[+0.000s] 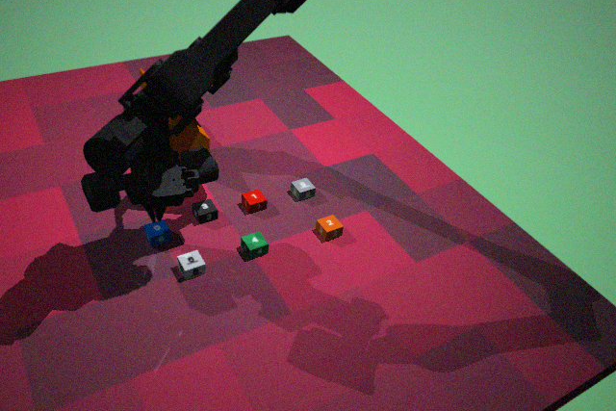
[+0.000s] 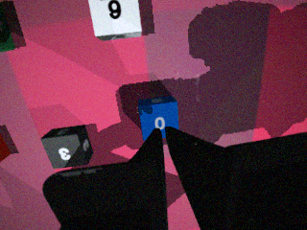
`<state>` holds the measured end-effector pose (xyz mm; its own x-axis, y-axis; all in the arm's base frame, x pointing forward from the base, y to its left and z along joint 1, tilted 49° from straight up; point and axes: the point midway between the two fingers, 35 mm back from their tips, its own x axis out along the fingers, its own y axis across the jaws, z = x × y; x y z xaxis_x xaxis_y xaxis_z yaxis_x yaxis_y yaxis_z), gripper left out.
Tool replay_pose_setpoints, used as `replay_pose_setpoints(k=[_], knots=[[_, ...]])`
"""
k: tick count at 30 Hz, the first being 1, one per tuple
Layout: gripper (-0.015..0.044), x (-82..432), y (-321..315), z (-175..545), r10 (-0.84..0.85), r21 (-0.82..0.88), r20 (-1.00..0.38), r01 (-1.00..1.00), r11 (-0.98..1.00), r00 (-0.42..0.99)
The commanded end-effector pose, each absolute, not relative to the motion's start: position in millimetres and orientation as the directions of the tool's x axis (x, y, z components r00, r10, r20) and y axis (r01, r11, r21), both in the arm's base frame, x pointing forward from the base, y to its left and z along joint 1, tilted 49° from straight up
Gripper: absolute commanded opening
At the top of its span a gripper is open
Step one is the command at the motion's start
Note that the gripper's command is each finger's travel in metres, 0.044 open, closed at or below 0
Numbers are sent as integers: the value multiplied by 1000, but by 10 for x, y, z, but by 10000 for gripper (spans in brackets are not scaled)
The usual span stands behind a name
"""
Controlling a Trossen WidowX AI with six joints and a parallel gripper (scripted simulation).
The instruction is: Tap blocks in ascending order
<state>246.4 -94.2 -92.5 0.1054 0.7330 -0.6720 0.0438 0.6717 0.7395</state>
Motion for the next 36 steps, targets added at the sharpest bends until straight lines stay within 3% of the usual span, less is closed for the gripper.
replay_pose_setpoints(k=[1,22,28,36], knots=[[20,2467,-893,-969,737,744,-667,49,667,109],[20,2443,-1050,-831,736,743,-668,49,667,108],[20,2359,-1614,-327,734,741,-671,51,670,107],[20,2454,-1421,2,731,738,-674,54,673,107]])
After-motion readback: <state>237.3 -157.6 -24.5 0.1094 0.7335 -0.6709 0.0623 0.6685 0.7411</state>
